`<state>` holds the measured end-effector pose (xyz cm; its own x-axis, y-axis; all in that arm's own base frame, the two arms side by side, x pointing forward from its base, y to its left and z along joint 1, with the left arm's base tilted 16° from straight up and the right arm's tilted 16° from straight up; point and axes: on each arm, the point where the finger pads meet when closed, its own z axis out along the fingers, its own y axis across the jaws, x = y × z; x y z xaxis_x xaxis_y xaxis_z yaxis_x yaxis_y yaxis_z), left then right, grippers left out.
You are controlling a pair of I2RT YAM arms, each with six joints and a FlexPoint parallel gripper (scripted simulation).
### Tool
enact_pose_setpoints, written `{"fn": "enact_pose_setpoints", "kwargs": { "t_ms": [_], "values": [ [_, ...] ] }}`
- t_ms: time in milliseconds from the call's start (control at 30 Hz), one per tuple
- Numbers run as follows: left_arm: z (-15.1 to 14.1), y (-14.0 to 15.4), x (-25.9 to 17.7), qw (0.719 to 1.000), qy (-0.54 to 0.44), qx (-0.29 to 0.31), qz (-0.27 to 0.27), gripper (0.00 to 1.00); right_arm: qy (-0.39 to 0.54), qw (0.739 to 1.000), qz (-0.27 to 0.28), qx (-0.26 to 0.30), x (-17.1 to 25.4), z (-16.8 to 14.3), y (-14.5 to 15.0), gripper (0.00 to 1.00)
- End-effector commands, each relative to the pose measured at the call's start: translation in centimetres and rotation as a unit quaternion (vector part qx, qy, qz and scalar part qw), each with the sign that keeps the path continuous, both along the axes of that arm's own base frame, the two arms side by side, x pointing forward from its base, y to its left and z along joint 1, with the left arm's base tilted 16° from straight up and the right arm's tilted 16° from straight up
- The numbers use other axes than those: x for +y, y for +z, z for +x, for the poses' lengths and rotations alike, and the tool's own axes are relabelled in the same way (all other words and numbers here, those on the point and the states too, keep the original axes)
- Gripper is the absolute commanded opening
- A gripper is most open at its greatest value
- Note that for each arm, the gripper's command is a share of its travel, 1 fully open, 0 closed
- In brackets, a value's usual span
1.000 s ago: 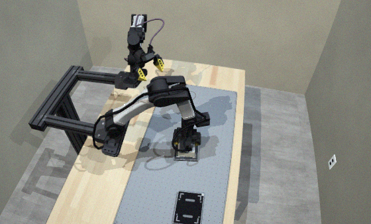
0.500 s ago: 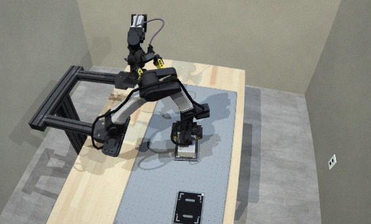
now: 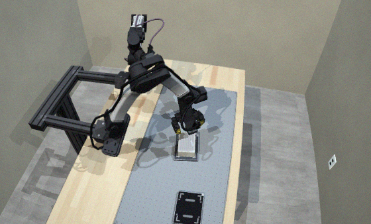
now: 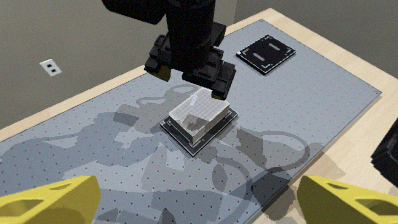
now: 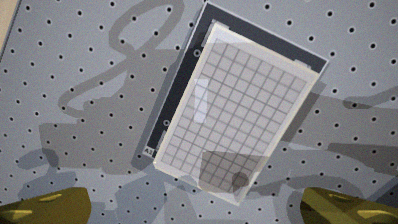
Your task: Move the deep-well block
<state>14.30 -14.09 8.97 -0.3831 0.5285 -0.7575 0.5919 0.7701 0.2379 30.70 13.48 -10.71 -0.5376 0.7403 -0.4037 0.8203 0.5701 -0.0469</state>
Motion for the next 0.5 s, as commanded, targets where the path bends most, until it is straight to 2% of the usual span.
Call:
{"fn": "enact_pose_setpoints", "kwargs": {
  "t_ms": [0, 233, 467],
  "values": [
    [0.1, 0.5, -0.4, 1.000, 0.000, -0.004, -0.010, 1.00, 0.137, 0.989, -0.055, -0.013, 0.4, -0.6, 2.3, 1.00],
    [0.1, 0.5, -0.4, 1.000, 0.000, -0.004, -0.010, 1.00, 0.287, 0.951, -0.112, -0.011, 1.2, -3.0, 3.8, 1.00],
    [0.1, 0.5, -0.4, 1.000, 0.000, -0.004, -0.010, 1.00, 0.317, 0.941, -0.122, -0.009, 1.2, -4.0, 4.1, 1.00]
  ]
}}
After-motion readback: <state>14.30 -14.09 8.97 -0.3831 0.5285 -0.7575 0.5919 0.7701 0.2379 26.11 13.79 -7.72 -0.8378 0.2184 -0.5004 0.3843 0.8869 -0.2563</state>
